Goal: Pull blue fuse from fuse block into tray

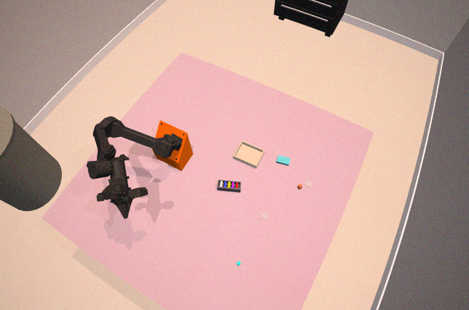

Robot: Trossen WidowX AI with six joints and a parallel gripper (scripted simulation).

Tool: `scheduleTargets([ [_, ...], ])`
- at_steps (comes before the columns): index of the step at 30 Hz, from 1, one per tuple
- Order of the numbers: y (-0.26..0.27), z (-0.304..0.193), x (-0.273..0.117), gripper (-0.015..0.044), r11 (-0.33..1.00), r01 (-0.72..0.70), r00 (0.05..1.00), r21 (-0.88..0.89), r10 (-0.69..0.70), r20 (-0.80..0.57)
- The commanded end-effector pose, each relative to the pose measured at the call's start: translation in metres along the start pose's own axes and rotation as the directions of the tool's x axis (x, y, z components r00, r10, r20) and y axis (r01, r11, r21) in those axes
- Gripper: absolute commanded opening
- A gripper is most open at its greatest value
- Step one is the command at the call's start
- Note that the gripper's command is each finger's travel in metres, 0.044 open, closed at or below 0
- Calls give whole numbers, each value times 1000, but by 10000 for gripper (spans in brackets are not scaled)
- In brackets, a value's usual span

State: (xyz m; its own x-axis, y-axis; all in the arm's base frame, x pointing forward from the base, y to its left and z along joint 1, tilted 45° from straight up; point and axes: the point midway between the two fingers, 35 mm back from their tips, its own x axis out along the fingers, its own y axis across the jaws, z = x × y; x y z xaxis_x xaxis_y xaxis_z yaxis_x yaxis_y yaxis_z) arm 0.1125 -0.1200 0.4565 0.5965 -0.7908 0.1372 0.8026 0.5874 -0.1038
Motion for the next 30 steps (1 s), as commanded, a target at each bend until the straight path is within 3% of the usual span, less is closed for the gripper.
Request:
scheduleTargets([
  [1,2,-1,1,26,1000,-5,1000,0,5,-3],
  [3,22,-9,10,70,999,-48,998,4,48,-29],
  [10,101,-61,46,70,990,-126,966,58,136,-221],
  [18,197,-162,58,70,983,-162,852,89,185,-490],
  [23,238,-236,48,70,990,-114,756,80,139,-640],
  [30,260,-343,17,70,999,43,617,-2,-28,-787],
])
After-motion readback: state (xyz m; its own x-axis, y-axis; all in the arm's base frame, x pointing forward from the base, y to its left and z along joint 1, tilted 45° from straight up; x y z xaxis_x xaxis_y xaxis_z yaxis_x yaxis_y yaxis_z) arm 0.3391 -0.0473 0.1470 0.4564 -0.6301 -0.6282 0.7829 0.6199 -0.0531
